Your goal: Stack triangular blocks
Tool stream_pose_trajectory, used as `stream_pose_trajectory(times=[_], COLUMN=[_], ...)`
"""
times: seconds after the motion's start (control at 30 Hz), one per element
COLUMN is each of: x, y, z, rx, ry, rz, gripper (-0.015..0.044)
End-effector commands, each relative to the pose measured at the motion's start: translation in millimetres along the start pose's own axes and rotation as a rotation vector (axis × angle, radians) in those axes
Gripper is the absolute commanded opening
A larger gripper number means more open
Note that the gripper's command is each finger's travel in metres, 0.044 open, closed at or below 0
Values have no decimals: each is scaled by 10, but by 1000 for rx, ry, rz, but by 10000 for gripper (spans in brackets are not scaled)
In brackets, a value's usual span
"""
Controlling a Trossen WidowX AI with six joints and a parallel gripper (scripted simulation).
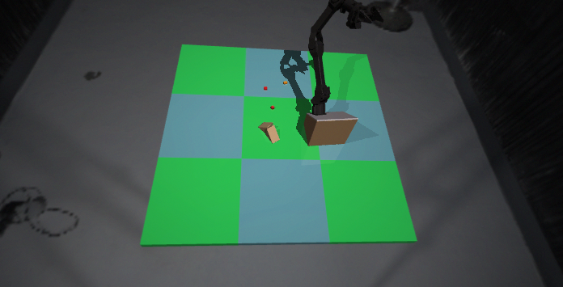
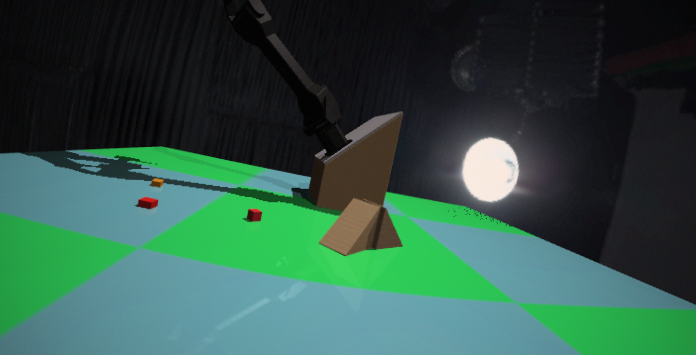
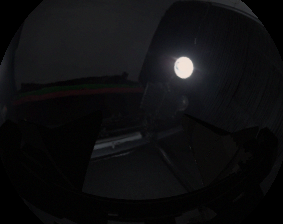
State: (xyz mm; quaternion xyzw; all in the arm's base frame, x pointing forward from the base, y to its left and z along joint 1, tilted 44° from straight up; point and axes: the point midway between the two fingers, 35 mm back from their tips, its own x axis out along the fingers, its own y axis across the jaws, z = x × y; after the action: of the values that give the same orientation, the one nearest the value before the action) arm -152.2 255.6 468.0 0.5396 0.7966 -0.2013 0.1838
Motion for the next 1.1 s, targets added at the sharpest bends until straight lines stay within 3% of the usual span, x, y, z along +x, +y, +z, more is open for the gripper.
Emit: stream_pose_trajectory(times=[0.0, 0.27, 0.47, 0.63, 1.07], x=[19, 728, 1042, 1114, 690], y=[17, 934, 1844, 2619, 4115], z=[1, 148, 436, 800, 2115], rx=[10, 454, 807, 1092, 1742], ry=[-2, -62, -46, 8, 252], rz=[7, 337, 615, 847, 1383], gripper=[374, 164, 6, 0, 0])
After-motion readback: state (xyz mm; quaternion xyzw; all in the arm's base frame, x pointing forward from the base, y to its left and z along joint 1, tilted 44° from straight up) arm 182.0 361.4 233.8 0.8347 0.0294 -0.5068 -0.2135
